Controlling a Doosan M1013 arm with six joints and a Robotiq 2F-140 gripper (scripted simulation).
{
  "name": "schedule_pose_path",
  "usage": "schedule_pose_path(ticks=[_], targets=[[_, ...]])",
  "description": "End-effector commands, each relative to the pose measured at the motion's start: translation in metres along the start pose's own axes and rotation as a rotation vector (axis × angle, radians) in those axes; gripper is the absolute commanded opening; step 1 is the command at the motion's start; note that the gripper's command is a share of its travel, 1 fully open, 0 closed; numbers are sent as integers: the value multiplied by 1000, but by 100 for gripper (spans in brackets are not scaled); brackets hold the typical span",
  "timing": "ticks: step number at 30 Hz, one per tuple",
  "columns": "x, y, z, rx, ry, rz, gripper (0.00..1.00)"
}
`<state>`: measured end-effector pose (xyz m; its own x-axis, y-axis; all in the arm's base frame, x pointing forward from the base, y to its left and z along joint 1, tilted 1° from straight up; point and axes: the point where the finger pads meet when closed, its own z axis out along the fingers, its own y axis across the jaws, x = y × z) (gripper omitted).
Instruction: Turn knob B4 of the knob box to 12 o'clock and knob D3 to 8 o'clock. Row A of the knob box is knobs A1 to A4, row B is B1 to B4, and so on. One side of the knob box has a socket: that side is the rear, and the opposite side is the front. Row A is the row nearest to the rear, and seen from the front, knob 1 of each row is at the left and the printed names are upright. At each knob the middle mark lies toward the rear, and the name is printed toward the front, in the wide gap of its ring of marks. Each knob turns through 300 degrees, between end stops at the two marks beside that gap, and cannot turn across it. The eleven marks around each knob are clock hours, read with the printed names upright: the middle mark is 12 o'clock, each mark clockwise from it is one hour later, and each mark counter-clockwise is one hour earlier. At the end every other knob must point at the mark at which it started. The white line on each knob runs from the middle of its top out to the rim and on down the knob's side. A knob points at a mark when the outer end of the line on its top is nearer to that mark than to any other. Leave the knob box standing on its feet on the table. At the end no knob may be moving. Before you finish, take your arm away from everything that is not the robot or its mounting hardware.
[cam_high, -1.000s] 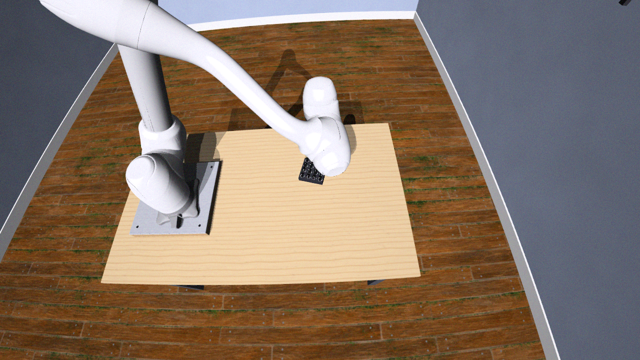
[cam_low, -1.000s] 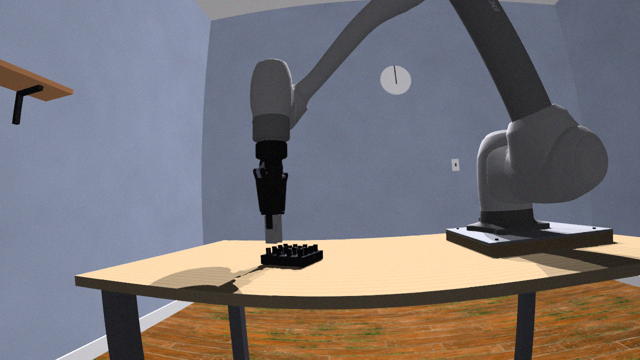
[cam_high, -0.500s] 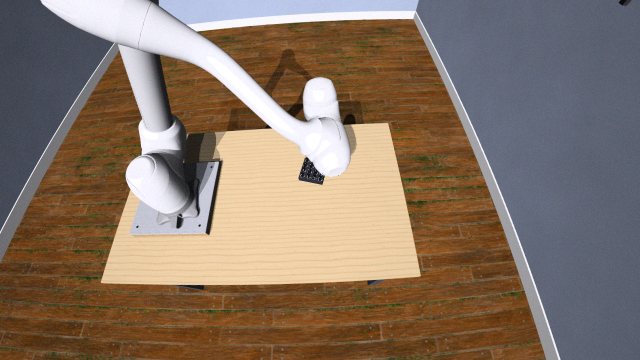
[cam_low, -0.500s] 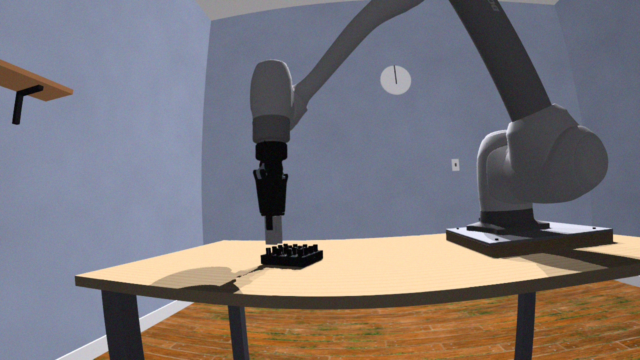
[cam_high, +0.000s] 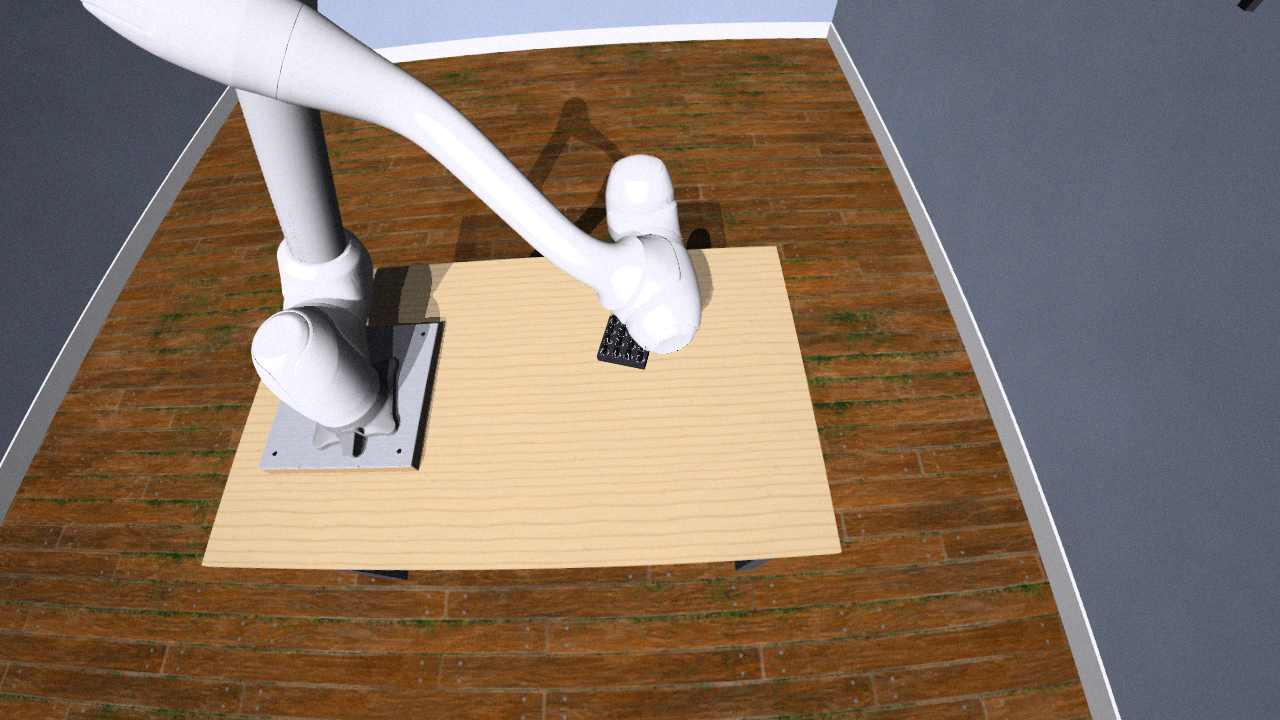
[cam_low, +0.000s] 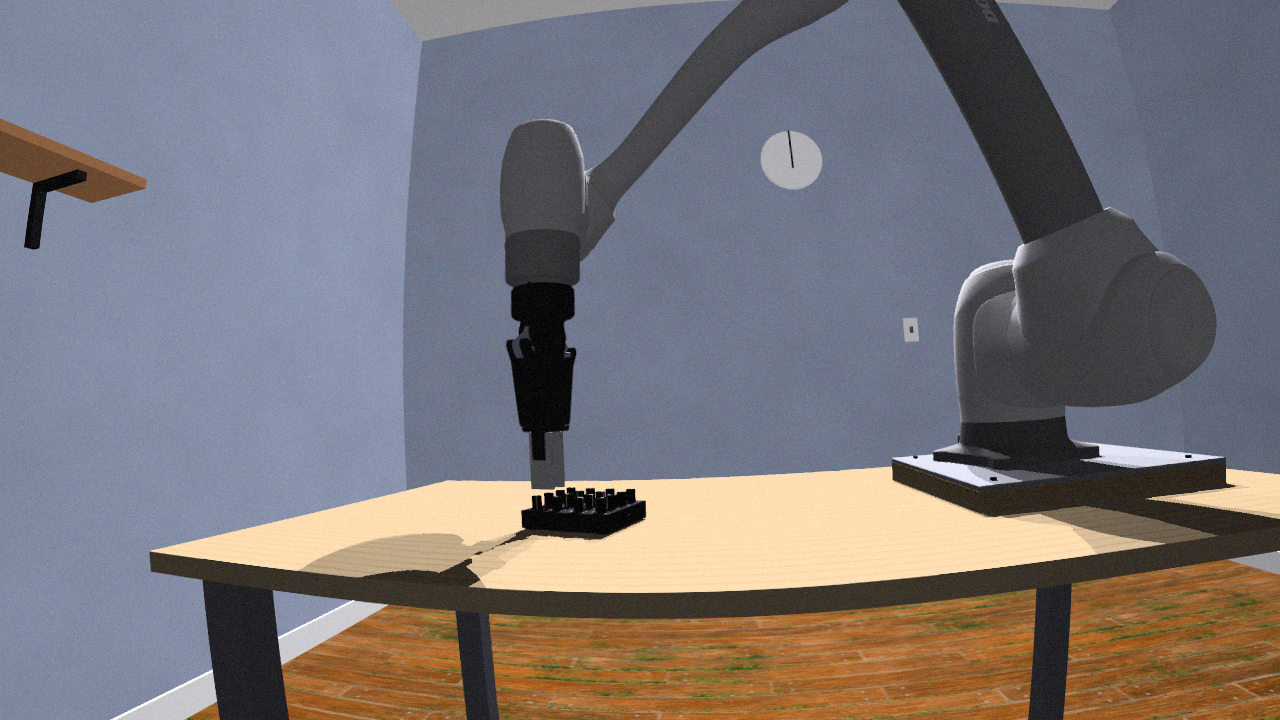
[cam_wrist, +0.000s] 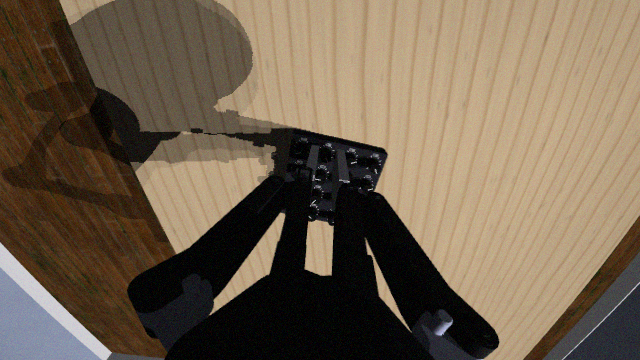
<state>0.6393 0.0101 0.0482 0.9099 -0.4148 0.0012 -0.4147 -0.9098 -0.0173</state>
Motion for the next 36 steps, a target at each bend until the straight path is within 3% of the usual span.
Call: schedule_pose_path(ticks=[1,36], targets=[[0,0,0,0,0,0,12],[0,0,10,0,0,0,12]])
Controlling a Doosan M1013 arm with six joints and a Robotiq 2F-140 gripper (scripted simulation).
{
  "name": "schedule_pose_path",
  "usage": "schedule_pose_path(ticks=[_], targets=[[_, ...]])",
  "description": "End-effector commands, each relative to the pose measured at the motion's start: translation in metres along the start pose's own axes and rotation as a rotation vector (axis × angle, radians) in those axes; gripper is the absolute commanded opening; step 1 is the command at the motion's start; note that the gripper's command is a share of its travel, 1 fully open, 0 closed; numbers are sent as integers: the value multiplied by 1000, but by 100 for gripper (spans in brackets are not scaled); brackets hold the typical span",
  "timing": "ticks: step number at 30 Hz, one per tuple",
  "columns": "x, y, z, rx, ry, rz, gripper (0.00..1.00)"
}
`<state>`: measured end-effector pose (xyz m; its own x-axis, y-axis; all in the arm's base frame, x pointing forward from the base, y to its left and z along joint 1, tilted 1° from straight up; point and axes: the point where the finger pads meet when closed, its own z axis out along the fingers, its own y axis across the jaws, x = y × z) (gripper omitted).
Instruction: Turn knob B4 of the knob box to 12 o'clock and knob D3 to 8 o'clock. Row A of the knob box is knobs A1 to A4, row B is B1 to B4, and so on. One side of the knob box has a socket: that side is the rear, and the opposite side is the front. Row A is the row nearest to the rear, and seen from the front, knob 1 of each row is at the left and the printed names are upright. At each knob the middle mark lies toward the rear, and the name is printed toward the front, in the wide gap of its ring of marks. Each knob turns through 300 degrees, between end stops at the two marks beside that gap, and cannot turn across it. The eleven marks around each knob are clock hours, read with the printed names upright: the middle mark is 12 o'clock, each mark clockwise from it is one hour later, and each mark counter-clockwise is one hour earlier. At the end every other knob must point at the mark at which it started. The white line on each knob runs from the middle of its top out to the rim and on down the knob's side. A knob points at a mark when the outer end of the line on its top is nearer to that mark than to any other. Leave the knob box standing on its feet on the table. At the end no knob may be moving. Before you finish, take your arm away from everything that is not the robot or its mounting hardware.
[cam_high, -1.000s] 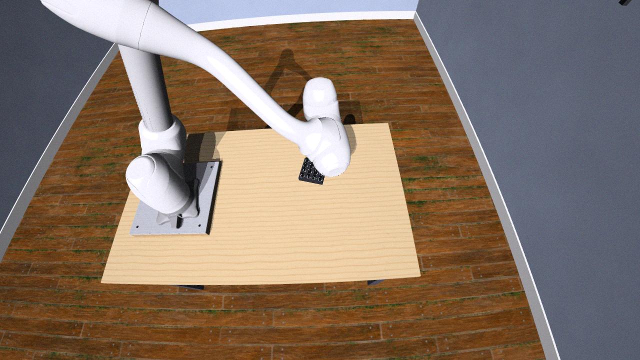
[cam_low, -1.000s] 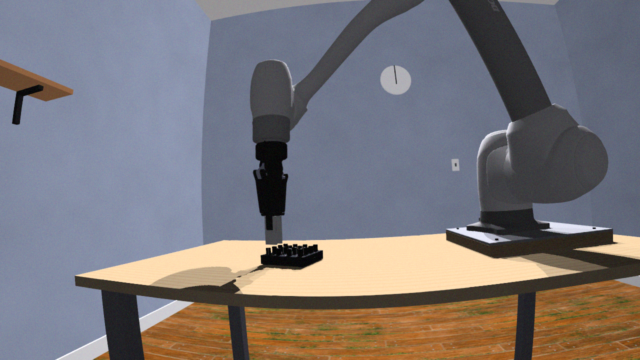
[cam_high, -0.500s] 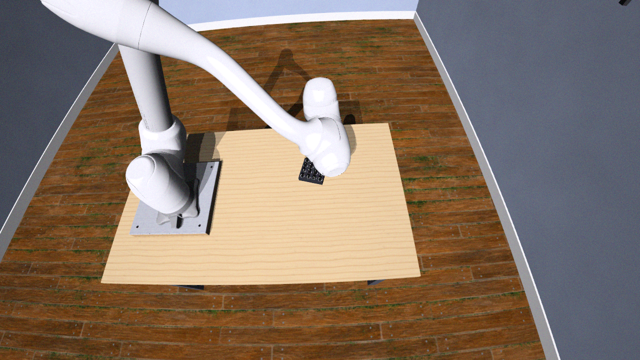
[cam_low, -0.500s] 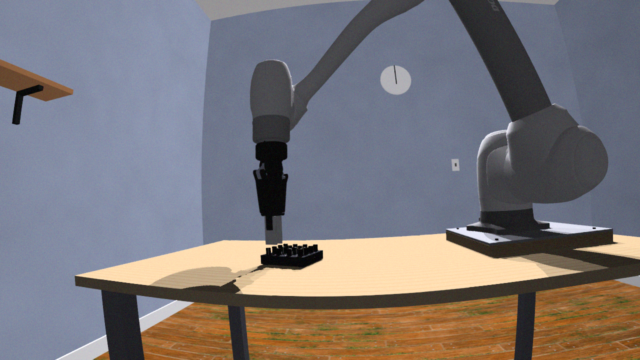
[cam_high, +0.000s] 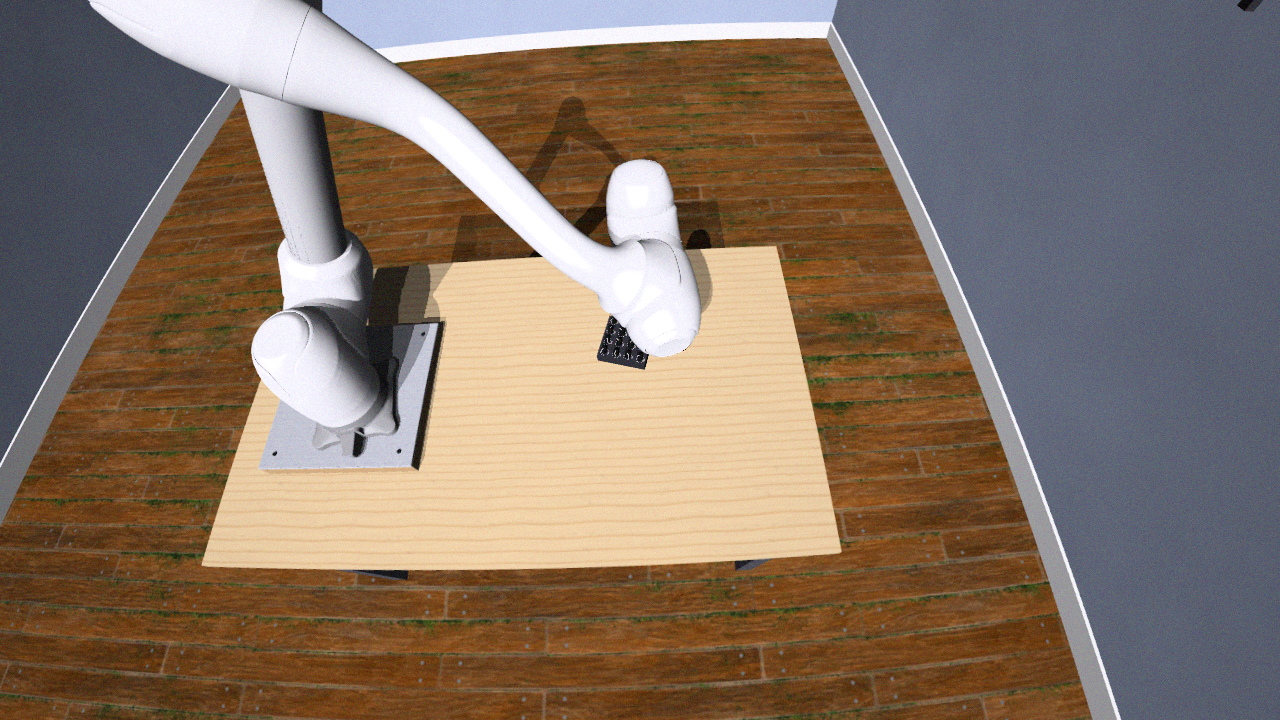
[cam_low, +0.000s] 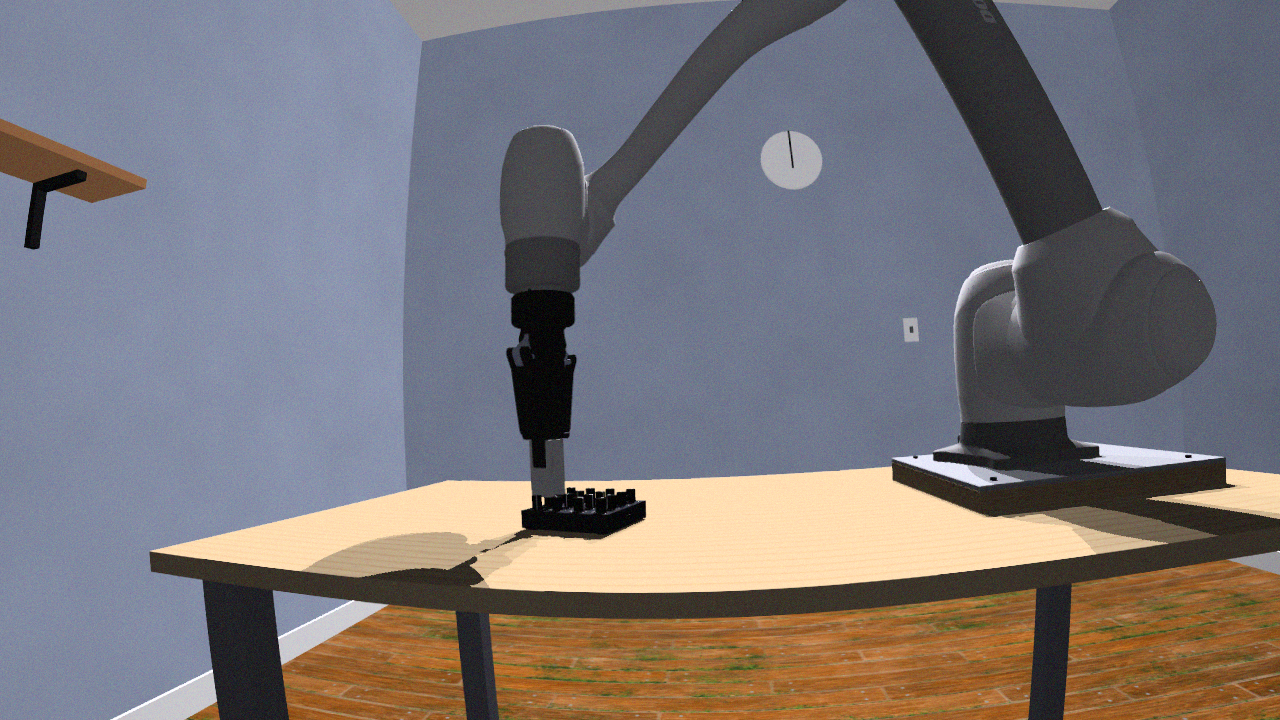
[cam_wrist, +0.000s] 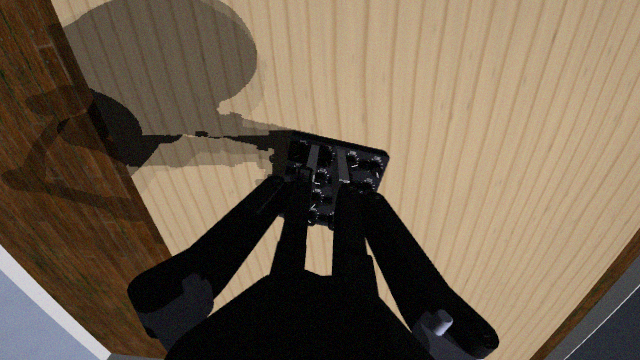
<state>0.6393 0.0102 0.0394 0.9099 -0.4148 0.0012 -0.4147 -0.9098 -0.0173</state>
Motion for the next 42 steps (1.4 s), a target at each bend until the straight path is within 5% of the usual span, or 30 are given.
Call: schedule_pose_path(ticks=[1,42], targets=[[0,0,1,0,0,0,12],[0,0,5,0,0,0,12]])
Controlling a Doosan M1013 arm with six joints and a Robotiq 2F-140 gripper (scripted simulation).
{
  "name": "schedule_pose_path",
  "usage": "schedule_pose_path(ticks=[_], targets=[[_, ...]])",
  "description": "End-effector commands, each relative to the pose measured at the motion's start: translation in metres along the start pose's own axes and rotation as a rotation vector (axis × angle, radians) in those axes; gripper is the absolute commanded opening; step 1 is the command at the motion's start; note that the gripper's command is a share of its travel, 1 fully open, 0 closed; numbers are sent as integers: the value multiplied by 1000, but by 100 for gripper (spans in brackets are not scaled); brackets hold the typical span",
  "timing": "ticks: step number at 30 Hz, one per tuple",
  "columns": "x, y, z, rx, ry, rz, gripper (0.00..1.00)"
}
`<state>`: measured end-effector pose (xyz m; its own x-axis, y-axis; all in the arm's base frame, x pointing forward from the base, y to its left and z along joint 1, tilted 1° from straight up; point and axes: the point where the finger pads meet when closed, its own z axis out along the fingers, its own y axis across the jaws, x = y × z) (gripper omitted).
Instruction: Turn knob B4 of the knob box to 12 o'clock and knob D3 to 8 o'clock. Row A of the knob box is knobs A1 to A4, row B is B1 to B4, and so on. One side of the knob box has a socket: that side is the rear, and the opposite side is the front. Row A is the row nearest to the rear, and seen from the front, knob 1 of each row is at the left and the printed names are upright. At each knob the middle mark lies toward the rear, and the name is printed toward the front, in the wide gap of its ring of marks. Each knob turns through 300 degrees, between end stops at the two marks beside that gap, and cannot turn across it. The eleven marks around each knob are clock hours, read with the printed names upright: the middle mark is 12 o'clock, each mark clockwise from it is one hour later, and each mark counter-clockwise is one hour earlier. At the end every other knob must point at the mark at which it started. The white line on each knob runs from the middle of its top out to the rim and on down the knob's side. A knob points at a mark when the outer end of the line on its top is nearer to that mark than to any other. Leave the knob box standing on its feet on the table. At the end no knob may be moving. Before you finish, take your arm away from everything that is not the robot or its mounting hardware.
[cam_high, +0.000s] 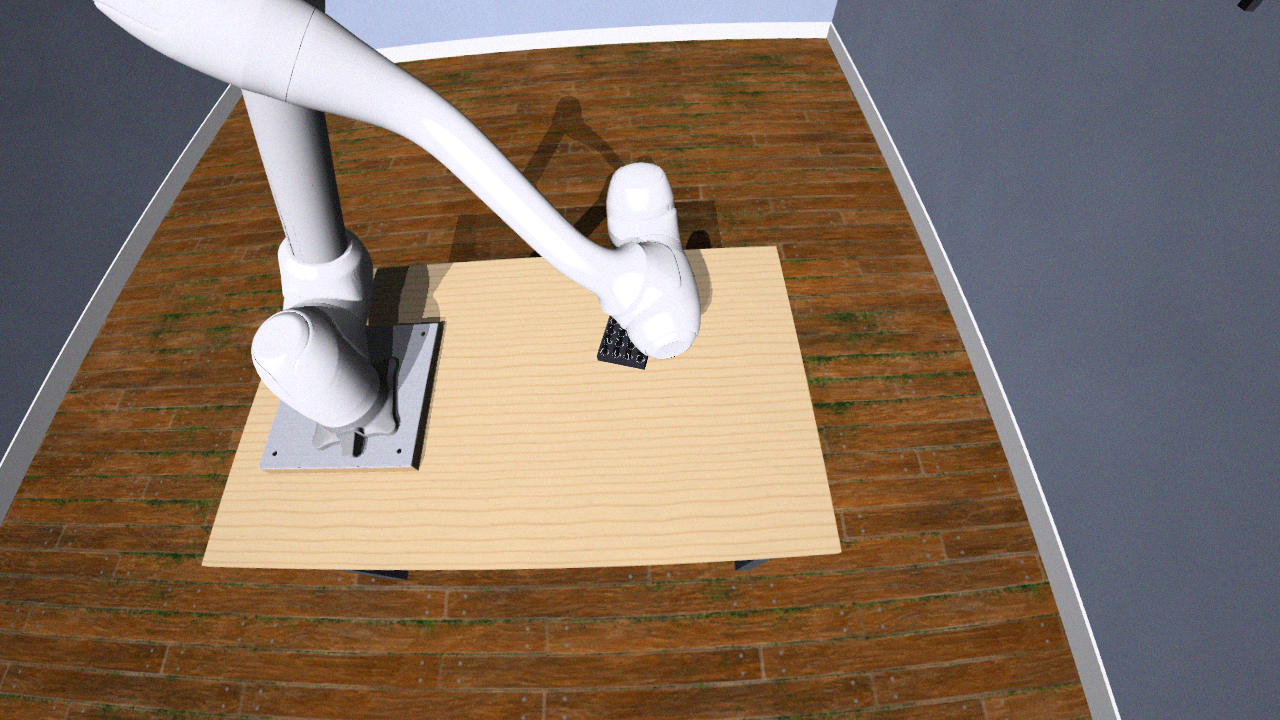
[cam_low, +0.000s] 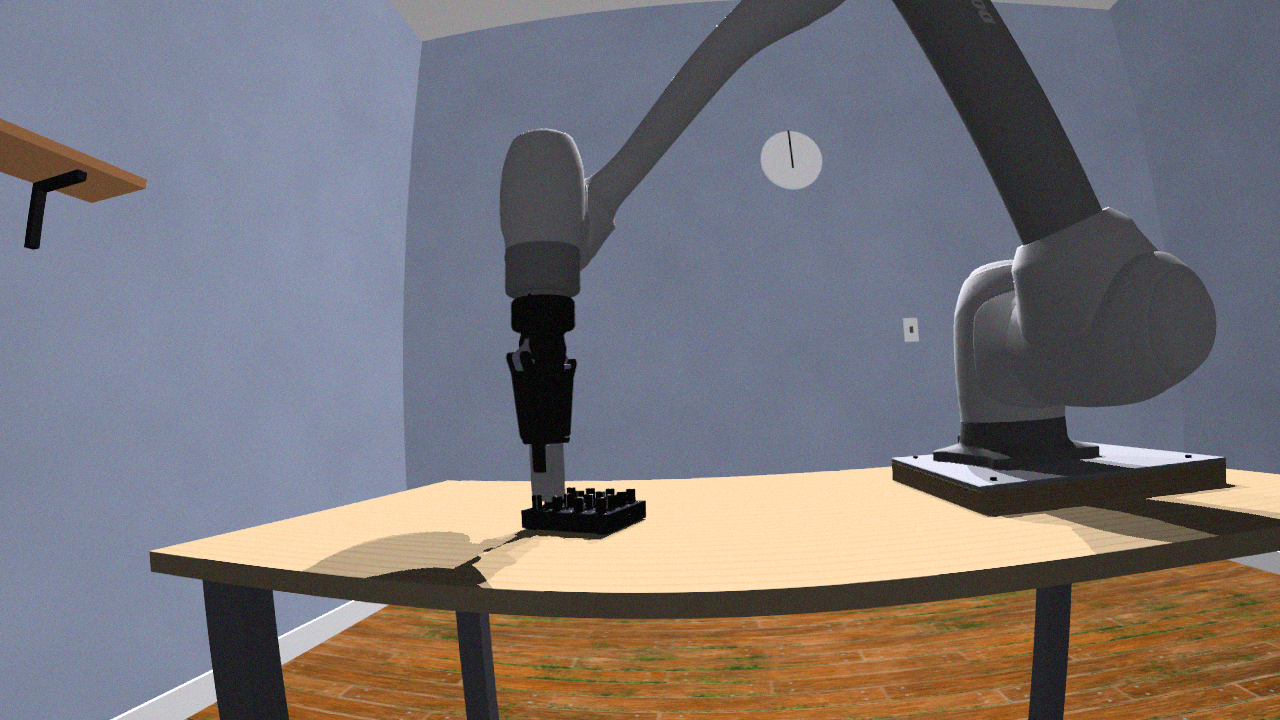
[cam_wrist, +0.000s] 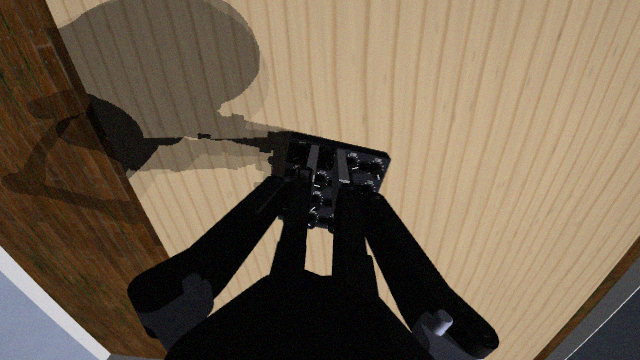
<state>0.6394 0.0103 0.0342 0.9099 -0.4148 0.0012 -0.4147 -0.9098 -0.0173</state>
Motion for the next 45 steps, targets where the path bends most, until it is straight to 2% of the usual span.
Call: schedule_pose_path(ticks=[1,5,6,45], targets=[[0,0,0,0,0,0,12],[0,0,0,0,0,0,12],[0,0,0,0,0,0,5],[0,0,0,0,0,-4,5]])
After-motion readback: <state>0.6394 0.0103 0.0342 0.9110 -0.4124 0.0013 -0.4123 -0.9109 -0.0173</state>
